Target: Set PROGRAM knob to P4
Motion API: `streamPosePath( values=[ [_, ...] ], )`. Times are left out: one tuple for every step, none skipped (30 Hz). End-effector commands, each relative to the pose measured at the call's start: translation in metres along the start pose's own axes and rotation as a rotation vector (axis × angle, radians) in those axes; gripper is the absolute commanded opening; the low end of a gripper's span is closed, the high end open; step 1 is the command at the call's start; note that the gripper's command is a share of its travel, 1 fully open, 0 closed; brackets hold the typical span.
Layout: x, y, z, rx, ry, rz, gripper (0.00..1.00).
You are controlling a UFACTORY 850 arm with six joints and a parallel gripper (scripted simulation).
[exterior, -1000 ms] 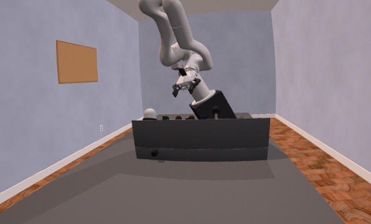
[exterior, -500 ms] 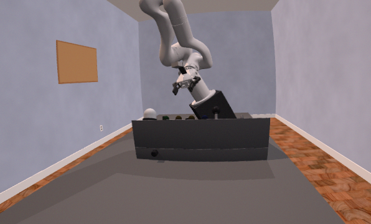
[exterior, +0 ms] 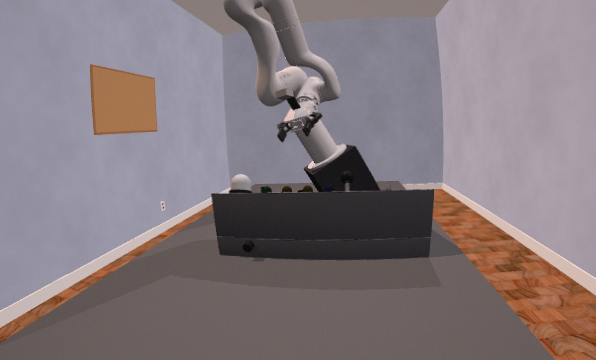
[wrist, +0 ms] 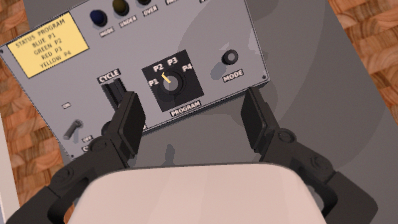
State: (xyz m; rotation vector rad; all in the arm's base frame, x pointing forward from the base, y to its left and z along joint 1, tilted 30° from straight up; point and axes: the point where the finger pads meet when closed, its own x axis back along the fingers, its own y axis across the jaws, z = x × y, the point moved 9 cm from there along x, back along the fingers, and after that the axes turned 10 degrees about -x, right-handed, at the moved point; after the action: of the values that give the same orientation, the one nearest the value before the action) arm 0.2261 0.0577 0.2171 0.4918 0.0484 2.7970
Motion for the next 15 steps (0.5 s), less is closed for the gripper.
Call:
streamPosePath(
  values=[
    [0.013, -0.003, 0.009, 0.002, -0.001, -0.006, 1.00],
    [0.015, -0.004, 0.010, 0.002, -0.001, -0.006, 1.00],
    [0.017, -0.004, 0.011, 0.002, -0.001, -0.006, 1.00],
    [0.017, -0.004, 0.011, 0.002, -0.001, -0.006, 1.00],
    [0.017, -0.004, 0.011, 0.002, -0.001, -0.006, 1.00],
    [0.019, -0.004, 0.012, 0.002, -0.001, -0.006, 1.00],
    [0.020, -0.004, 0.013, 0.002, -0.001, -0.006, 1.00],
    [0.022, -0.005, 0.014, 0.002, -0.001, -0.006, 1.00],
    [0.023, -0.005, 0.015, 0.002, -0.001, -0.006, 1.00],
    [0.024, -0.005, 0.016, 0.002, -0.001, -0.006, 1.00],
    [0.025, -0.005, 0.016, 0.002, -0.001, -0.006, 1.00],
    [0.026, -0.005, 0.017, 0.002, -0.001, -0.006, 1.00],
    [0.026, -0.005, 0.017, 0.002, -0.001, -0.006, 1.00],
    [0.027, -0.005, 0.017, 0.002, -0.001, -0.006, 1.00],
    [0.027, -0.005, 0.018, 0.002, -0.002, -0.006, 1.00]
  ],
)
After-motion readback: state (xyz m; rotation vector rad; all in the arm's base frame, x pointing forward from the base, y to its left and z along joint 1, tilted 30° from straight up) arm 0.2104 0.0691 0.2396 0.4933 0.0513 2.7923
